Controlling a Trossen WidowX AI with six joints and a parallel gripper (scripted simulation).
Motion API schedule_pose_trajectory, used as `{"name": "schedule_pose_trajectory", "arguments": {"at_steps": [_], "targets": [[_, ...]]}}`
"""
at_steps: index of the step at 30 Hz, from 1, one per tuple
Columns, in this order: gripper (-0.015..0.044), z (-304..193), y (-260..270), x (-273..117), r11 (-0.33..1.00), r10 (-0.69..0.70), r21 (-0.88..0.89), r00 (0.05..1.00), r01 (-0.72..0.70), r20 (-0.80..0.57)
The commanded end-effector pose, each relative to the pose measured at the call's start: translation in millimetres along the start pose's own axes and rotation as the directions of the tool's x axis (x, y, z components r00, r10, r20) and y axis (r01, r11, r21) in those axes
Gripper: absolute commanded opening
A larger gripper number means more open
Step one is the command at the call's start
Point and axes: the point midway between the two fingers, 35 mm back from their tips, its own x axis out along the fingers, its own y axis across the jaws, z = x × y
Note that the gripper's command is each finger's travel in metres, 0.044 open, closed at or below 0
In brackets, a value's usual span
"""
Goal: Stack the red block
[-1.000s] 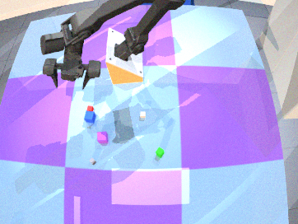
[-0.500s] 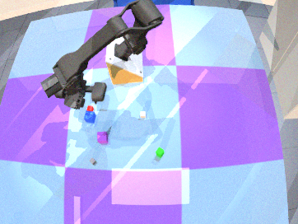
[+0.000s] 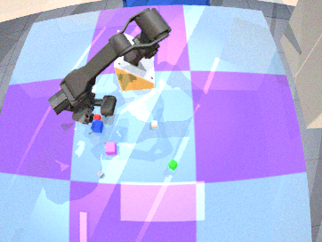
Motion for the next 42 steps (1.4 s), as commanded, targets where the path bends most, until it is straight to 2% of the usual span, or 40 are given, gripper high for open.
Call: {"name": "schedule_pose_trajectory", "arguments": {"at_steps": [1,21,35,42], "targets": [[0.044,-2.2,1.7,8.5,1.0,0.007,0.008,1.0,-0.007,-0.001],[0.044,-2.5,2.9,36.7,1.0,0.009,0.008,1.0,-0.009,-0.001],[0.044,-2.6,2.9,37.5,1.0,0.009,0.008,1.0,-0.009,-0.001],[0.0256,-2.6,2.9,37.5,1.0,0.009,0.008,1.0,-0.009,-0.001]]}}
